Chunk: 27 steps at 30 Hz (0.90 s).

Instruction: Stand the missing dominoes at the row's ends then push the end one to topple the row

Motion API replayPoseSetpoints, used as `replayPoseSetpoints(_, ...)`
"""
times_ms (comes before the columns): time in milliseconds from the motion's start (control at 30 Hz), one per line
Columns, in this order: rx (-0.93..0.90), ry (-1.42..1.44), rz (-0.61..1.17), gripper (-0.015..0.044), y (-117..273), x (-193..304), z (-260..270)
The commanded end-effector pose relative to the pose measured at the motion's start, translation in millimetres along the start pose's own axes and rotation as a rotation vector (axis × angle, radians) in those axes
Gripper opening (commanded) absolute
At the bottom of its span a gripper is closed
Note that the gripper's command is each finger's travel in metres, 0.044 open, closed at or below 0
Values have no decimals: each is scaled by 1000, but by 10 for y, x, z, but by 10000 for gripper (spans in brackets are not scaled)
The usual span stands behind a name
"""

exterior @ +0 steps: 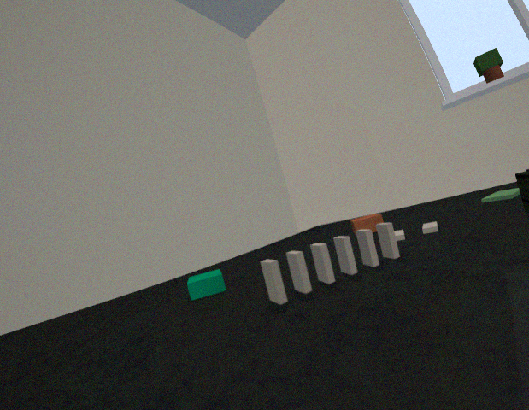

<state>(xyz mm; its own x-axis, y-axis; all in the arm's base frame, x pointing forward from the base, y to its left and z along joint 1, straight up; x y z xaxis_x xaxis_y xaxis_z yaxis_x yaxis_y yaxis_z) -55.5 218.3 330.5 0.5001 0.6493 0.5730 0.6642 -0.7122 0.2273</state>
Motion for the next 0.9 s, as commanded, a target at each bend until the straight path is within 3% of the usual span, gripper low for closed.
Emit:
replayPoseSetpoints(0, -8, -14, 5, 374, 1, 16, 20)
replayPoseSetpoints(233, -286, -556, 231, 190, 208, 552, 850)
replayPoseSetpoints(467, -504, -1119, 564, 6, 791, 856, 1781)
replayPoseSetpoints(867, -646, -2045, 1314, 0, 2266, 529, 3062)
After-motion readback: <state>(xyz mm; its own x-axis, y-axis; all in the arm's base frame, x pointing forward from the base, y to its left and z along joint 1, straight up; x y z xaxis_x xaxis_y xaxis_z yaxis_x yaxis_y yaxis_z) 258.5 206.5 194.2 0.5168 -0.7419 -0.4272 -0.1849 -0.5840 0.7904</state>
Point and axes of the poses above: the point midway between the two fingers, 35 mm back from their tips, its own y axis back along the fingers, its own z axis across the jaws, x = y × z, the point moved 1 cm from there along y, back along the fingers, and after that the axes turned 13 degrees about y, right-handed, at the moved point
